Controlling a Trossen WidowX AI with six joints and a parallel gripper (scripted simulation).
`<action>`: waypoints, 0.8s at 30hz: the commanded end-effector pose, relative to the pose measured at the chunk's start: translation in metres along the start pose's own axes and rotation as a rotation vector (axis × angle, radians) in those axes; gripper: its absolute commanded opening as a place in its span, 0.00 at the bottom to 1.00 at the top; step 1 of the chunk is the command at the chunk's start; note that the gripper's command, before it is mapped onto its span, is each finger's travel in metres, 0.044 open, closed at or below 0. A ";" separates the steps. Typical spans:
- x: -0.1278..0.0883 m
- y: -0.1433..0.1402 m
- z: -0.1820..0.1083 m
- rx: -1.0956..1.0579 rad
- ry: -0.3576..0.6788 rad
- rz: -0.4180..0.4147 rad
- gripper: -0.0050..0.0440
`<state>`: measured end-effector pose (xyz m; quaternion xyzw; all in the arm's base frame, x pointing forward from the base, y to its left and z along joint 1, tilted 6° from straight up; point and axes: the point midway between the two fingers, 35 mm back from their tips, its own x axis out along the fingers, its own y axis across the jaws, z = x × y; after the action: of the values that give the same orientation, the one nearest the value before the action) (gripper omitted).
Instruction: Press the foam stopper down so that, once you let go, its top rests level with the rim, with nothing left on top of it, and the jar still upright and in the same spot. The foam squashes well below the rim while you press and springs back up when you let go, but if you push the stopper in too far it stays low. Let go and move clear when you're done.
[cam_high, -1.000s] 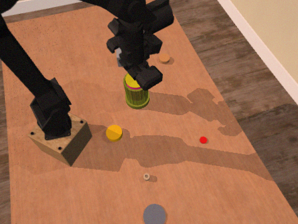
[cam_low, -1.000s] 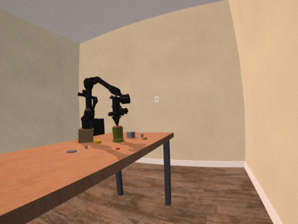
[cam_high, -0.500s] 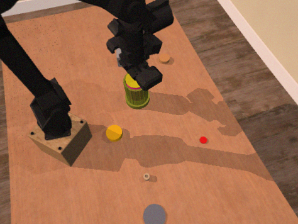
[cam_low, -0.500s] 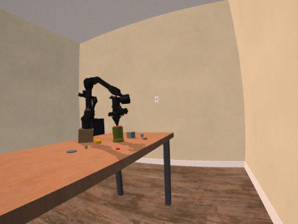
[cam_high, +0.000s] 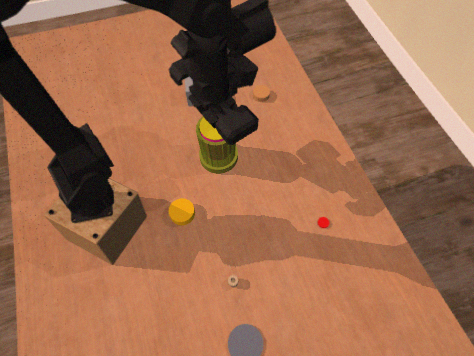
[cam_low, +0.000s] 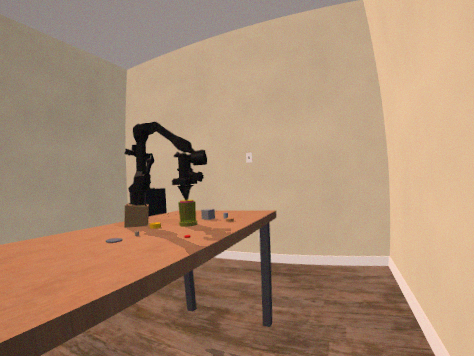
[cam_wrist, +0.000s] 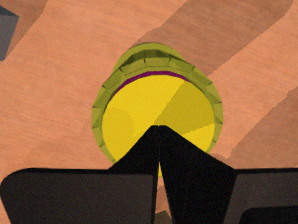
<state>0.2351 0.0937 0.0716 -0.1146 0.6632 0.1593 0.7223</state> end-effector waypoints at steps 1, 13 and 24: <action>-0.003 0.000 0.001 0.005 -0.015 -0.003 0.10; -0.002 0.000 0.001 0.005 -0.015 -0.003 0.10; -0.002 0.000 0.000 0.005 -0.015 -0.003 0.10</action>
<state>0.2350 0.0937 0.0705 -0.1144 0.6621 0.1595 0.7233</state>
